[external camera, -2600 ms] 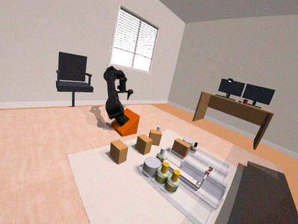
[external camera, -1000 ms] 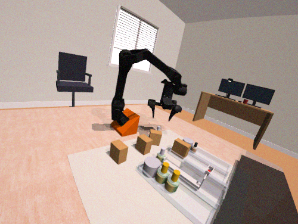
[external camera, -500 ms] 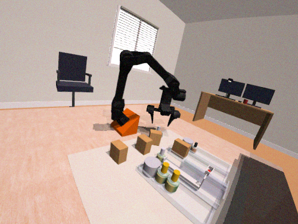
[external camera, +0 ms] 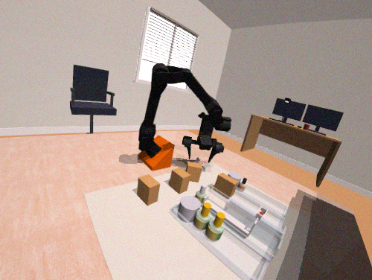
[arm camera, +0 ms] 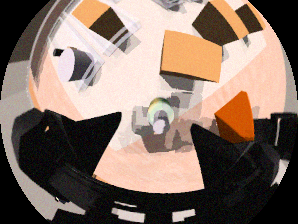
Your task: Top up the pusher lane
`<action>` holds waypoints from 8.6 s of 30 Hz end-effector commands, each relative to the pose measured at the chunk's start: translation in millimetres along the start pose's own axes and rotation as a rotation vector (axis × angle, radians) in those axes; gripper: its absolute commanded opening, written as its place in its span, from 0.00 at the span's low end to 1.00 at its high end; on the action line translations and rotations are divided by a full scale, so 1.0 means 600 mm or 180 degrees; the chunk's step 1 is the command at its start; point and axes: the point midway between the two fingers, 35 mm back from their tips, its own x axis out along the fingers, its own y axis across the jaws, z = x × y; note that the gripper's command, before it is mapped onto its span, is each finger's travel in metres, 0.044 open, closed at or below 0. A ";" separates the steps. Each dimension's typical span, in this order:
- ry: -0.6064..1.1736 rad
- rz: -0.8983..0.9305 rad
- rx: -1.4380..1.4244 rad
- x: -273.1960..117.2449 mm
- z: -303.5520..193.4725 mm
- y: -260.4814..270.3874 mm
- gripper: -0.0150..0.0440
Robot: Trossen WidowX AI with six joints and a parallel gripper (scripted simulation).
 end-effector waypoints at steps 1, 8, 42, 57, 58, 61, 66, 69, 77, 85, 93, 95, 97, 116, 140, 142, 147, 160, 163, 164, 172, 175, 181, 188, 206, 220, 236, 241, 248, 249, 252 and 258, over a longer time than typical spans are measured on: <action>-0.0029 -0.0046 -0.0036 0.017 0.000 -0.005 1.00; -0.0030 -0.0046 -0.0035 0.035 0.001 -0.005 1.00; -0.0026 -0.0043 -0.0036 0.000 0.002 0.001 0.25; -0.0025 -0.0047 -0.0039 -0.122 0.008 -0.010 0.25; -0.0025 -0.0047 -0.0039 -0.122 0.008 -0.010 0.25; -0.0014 -0.0037 -0.0141 -0.121 0.019 -0.007 0.25; 0.0013 -0.0007 -0.0481 -0.115 0.057 0.001 0.25; 0.0022 0.0009 -0.0682 -0.111 0.081 0.004 0.25; 0.0026 0.0037 -0.1209 -0.097 0.144 0.006 0.25; 0.0018 0.0039 -0.1684 -0.079 0.207 -0.001 0.25; -0.0007 0.0003 -0.2177 -0.060 0.267 -0.016 0.25; -0.0014 -0.0012 -0.2303 -0.055 0.281 -0.021 0.25; -0.0019 -0.0030 -0.2429 -0.049 0.295 -0.027 0.25; -0.0029 -0.0080 -0.2707 0.002 0.326 -0.042 0.25; -0.0030 -0.0079 -0.2706 0.002 0.335 -0.031 0.25; -0.0030 -0.0079 -0.2706 0.002 0.336 -0.030 0.25; -0.0030 -0.0079 -0.2706 0.002 0.338 -0.028 0.25; -0.0031 -0.0078 -0.2705 0.002 0.344 -0.021 0.25; -0.0031 -0.0078 -0.2705 0.002 0.346 -0.019 0.25; -0.0031 -0.0078 -0.2705 0.002 0.346 -0.019 0.25; -0.0031 -0.0078 -0.2705 0.002 0.350 -0.015 0.25; -0.0031 -0.0078 -0.2705 0.002 0.351 -0.013 0.25; -0.0032 -0.0078 -0.2704 0.002 0.354 -0.010 0.25; -0.0032 -0.0078 -0.2704 0.001 0.357 -0.006 0.25; -0.0033 -0.0077 -0.2703 0.000 0.366 0.003 0.25; -0.0034 -0.0077 -0.2702 -0.001 0.372 0.010 0.25; -0.0034 -0.0077 -0.2702 -0.004 0.379 0.018 0.25; -0.0034 -0.0077 -0.2702 -0.005 0.381 0.020 0.25; -0.0035 -0.0077 -0.2701 -0.007 0.384 0.023 0.25; -0.0035 -0.0077 -0.2701 -0.007 0.384 0.023 0.25; -0.0035 -0.0077 -0.2701 -0.007 0.384 0.023 0.25; -0.0035 -0.0077 -0.2701 -0.007 0.384 0.023 0.25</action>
